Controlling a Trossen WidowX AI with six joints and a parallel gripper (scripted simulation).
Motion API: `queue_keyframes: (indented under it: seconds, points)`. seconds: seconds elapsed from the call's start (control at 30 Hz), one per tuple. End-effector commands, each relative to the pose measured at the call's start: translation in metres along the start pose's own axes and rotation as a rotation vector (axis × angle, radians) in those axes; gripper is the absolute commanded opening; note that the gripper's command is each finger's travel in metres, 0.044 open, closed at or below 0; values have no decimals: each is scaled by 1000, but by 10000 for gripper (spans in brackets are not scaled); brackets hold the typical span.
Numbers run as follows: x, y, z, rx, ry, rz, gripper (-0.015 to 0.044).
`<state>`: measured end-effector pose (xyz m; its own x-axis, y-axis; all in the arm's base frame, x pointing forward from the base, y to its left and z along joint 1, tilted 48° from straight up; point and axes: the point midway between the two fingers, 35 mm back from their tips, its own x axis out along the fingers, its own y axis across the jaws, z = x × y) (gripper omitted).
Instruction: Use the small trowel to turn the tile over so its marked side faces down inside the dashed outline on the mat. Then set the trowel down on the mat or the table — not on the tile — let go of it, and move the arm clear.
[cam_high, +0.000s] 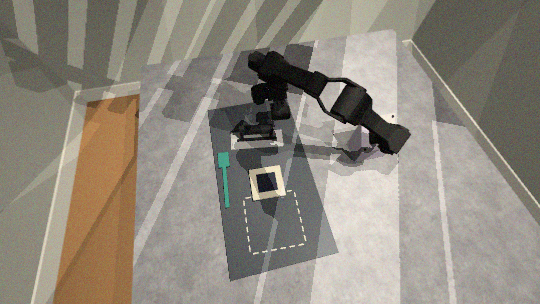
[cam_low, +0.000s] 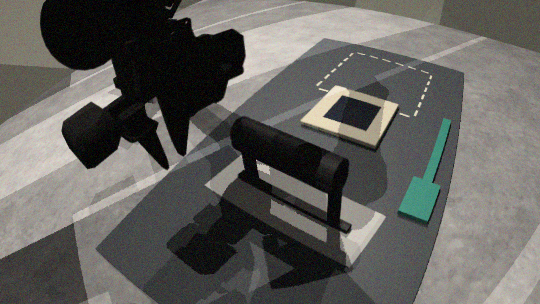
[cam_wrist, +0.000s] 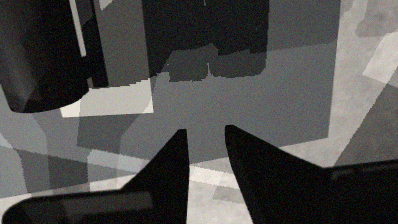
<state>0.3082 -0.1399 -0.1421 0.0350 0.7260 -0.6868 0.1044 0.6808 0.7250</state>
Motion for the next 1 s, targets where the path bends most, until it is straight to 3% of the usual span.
queue_keyframes:
  seconds: [0.0, 0.97]
  points:
    - [-4, -17, -2, -6, -1, -3, 100]
    - [-4, -18, -3, 5, -3, 1, 100]
